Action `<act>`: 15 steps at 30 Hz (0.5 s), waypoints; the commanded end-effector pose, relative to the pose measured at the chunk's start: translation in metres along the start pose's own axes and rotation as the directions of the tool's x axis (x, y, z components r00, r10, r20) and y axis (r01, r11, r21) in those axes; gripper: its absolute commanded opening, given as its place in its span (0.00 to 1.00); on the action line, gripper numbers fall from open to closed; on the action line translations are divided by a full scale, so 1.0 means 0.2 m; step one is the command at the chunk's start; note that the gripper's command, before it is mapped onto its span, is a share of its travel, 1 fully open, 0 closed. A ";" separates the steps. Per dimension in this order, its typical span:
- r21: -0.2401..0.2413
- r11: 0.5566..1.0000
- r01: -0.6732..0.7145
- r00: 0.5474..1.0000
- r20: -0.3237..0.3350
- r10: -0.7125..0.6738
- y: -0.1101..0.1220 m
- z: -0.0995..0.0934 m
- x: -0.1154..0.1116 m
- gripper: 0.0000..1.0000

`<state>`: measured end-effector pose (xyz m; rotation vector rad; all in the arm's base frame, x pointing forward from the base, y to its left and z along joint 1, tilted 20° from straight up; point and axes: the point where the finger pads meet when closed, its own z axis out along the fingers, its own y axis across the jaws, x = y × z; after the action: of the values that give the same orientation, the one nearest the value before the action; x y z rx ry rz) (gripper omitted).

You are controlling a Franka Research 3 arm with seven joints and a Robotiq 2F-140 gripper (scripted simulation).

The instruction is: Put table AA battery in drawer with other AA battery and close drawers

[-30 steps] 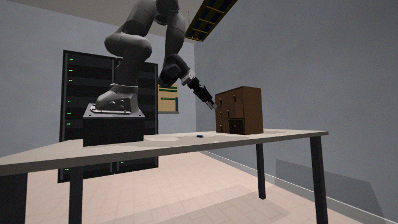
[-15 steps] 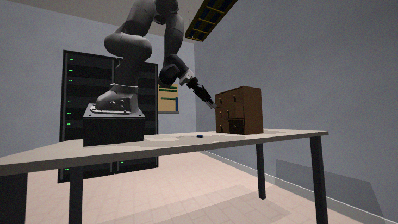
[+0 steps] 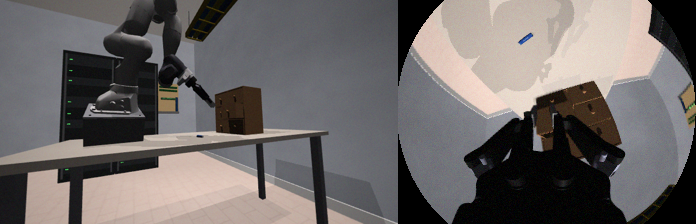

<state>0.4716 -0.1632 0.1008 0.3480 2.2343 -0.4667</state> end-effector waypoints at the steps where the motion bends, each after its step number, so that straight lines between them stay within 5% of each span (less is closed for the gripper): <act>1: 0.040 0.994 -0.100 0.995 -0.005 0.100 -0.02 -0.01 0.01 0.20; 15: 0.122 0.948 -0.294 0.956 0.011 0.295 -0.03 -0.06 0.01 0.20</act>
<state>0.4649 -0.1593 0.1079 0.6097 2.1542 -0.4477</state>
